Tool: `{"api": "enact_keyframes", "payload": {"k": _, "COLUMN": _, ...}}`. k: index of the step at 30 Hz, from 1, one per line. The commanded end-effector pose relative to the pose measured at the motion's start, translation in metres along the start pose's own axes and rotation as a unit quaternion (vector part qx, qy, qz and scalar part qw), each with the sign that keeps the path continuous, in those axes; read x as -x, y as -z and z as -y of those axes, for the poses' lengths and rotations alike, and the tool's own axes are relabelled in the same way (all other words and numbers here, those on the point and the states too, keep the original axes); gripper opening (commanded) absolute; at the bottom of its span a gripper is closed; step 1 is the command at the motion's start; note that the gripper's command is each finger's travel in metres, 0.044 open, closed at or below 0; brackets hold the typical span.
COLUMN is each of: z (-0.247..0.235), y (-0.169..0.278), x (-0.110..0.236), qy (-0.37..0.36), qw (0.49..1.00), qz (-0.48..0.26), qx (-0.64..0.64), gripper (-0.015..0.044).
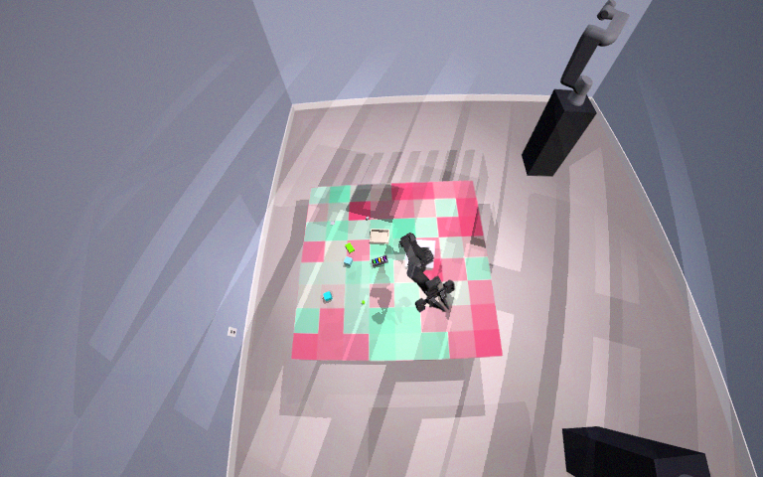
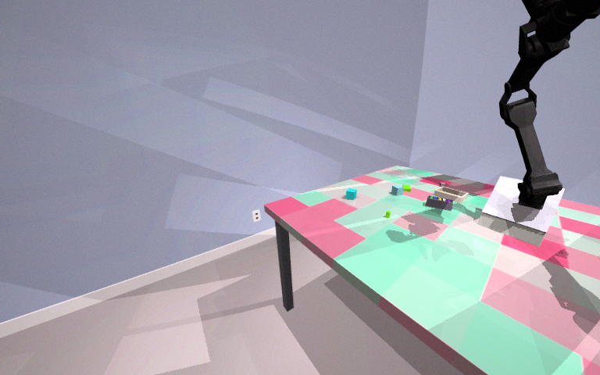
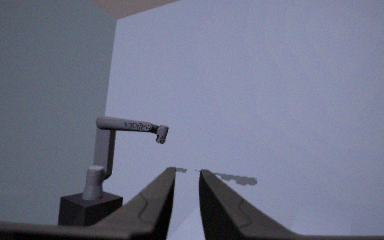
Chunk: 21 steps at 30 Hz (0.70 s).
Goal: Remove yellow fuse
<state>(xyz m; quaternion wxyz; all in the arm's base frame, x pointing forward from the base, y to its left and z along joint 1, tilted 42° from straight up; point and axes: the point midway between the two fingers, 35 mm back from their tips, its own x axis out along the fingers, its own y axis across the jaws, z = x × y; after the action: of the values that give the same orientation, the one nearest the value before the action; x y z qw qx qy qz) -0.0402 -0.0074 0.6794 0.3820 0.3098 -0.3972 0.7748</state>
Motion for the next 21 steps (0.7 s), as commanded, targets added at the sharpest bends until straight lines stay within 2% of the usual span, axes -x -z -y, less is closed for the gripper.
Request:
{"api": "enact_keyframes", "payload": {"k": 1, "z": -0.009, "y": 0.062, "x": -0.02, "qy": 0.003, "qw": 0.996, "qz": -0.087, "qx": -0.007, "gripper": 0.0066}}
{"api": "enact_keyframes", "payload": {"k": 6, "z": 0.0, "y": 0.145, "x": -0.029, "qy": 0.032, "qw": 0.979, "qz": -0.199, "qx": -0.021, "gripper": 0.0066}}
{"api": "enact_keyframes", "payload": {"k": 11, "z": 0.024, "y": 0.206, "x": -0.023, "qy": 0.073, "qw": 0.958, "qz": -0.279, "qx": -0.008, "gripper": 0.0066}}
{"api": "enact_keyframes", "payload": {"k": 16, "z": 0.053, "y": 0.269, "x": 0.001, "qy": 0.124, "qw": 0.924, "qz": -0.359, "qx": -0.04, "gripper": 0.0066}}
{"api": "enact_keyframes", "payload": {"k": 21, "z": 0.078, "y": 0.313, "x": 0.04, "qy": 0.195, "qw": 0.881, "qz": -0.418, "qx": -0.106, "gripper": 0.0066}}
